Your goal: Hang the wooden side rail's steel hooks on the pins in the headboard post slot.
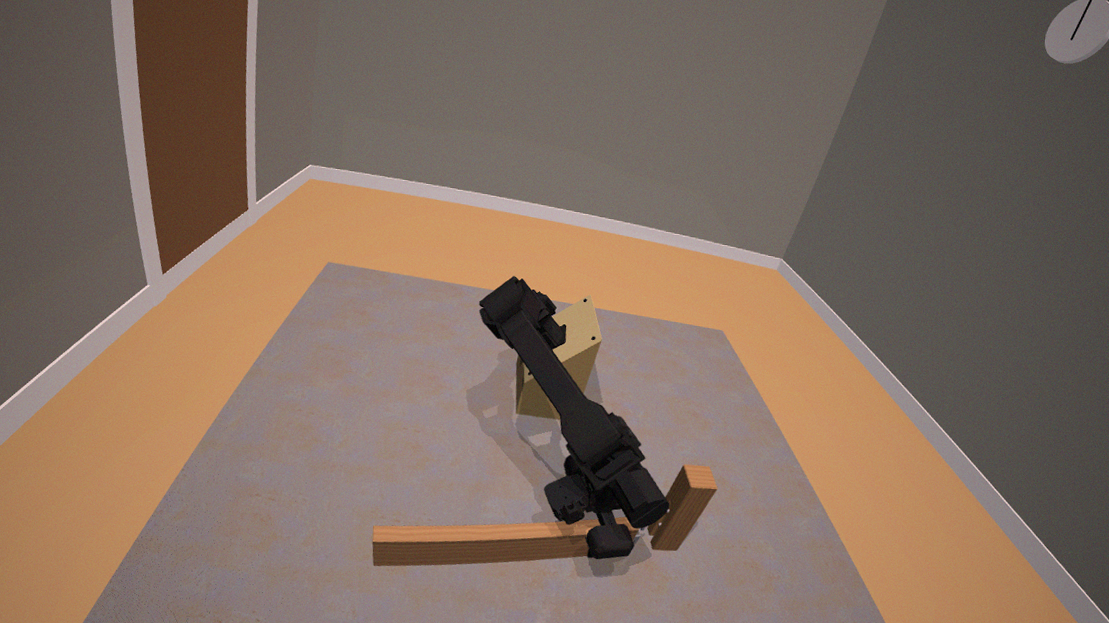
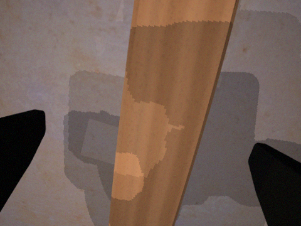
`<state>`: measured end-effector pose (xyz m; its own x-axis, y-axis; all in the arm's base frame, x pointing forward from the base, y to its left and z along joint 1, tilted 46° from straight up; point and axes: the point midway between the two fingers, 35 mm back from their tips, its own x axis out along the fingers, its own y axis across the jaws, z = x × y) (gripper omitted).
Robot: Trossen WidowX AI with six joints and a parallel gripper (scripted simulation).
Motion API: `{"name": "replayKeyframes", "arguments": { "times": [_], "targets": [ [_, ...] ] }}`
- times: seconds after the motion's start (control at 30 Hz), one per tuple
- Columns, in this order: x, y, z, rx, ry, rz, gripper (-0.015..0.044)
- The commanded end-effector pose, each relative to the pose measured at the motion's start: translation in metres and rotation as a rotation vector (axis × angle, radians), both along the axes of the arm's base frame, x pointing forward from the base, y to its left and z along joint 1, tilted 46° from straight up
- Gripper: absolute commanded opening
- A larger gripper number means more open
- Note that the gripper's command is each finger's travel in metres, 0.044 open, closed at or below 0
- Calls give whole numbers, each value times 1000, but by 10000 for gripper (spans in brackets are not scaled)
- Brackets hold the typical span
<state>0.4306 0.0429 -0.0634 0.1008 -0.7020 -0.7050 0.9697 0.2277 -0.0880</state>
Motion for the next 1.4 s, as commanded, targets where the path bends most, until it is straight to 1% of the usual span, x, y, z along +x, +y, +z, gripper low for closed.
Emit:
{"name": "replayKeyframes", "arguments": {
  "times": [0.0, 0.63, 1.03, 1.23, 1.33, 1.37],
  "targets": [
    [0, -4, -5, -5, 4, 7, 440],
    [2, -25, -24, -8, 2, 4, 440],
    [2, -25, -24, -8, 2, 4, 125],
    [2, -25, -24, -8, 2, 4, 85],
    [2, -25, -24, -8, 2, 4, 6],
    [2, -25, -24, -8, 2, 4, 0]
  ]
}}
